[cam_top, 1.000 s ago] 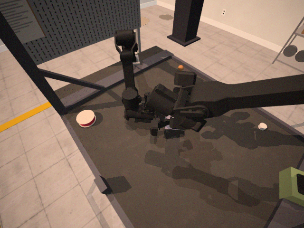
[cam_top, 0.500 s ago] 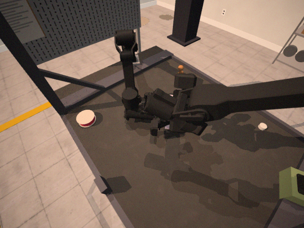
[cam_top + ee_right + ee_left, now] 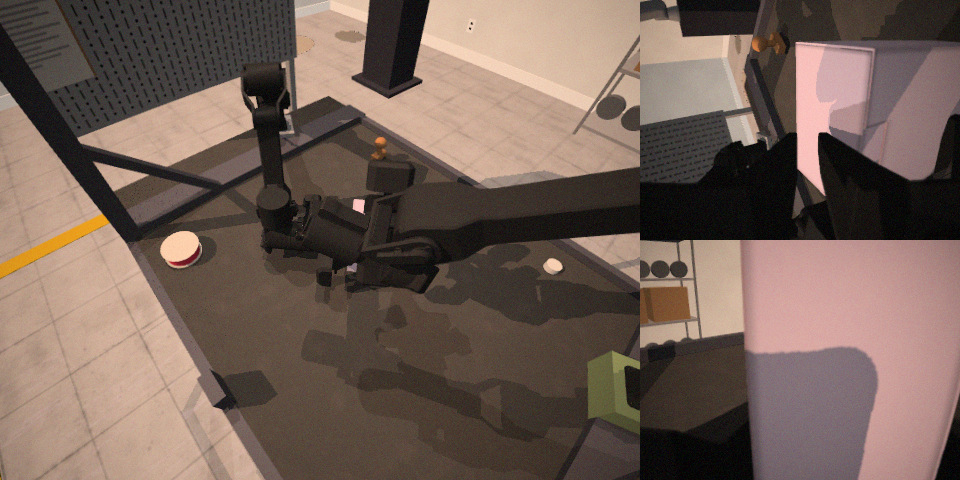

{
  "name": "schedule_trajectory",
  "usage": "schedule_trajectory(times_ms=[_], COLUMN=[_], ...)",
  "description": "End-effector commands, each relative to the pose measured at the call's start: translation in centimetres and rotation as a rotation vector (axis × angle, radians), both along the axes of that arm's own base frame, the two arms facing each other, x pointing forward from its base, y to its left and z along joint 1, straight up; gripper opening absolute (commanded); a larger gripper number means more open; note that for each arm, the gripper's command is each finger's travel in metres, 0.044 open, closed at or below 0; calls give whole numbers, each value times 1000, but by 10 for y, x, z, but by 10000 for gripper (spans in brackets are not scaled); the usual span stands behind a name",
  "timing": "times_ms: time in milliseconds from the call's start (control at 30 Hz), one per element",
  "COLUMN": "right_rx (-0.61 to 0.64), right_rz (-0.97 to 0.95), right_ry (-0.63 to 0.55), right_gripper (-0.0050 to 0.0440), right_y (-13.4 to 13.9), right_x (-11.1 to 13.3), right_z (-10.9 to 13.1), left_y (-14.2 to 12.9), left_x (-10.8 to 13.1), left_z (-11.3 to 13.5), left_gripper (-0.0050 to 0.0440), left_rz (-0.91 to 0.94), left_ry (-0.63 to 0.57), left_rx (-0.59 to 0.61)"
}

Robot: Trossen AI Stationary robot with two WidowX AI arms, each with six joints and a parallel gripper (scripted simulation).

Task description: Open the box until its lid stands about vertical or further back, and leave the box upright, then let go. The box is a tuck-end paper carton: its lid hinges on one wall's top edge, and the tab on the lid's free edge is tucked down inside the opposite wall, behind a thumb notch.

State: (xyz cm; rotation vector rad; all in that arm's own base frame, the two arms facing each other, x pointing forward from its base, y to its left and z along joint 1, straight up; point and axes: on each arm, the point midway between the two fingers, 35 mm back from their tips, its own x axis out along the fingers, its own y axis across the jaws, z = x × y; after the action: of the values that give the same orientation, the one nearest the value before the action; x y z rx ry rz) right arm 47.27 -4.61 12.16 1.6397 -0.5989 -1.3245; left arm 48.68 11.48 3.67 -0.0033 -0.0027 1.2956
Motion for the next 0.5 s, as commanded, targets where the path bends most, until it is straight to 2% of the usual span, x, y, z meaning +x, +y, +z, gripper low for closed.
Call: schedule_trajectory(times_ms=[0,467], right_rx=[5,5], right_rz=[0,0], right_ry=[-40,-39], right_gripper=[50,50], right_y=[5,16], right_x=[1,-3], right_z=[15,15], left_y=[0,0], left_x=[4,4], left_z=[14,14], left_gripper=[286,286], left_rz=[-4,-4], left_ry=[-31,-31], left_rx=[-1,-1])
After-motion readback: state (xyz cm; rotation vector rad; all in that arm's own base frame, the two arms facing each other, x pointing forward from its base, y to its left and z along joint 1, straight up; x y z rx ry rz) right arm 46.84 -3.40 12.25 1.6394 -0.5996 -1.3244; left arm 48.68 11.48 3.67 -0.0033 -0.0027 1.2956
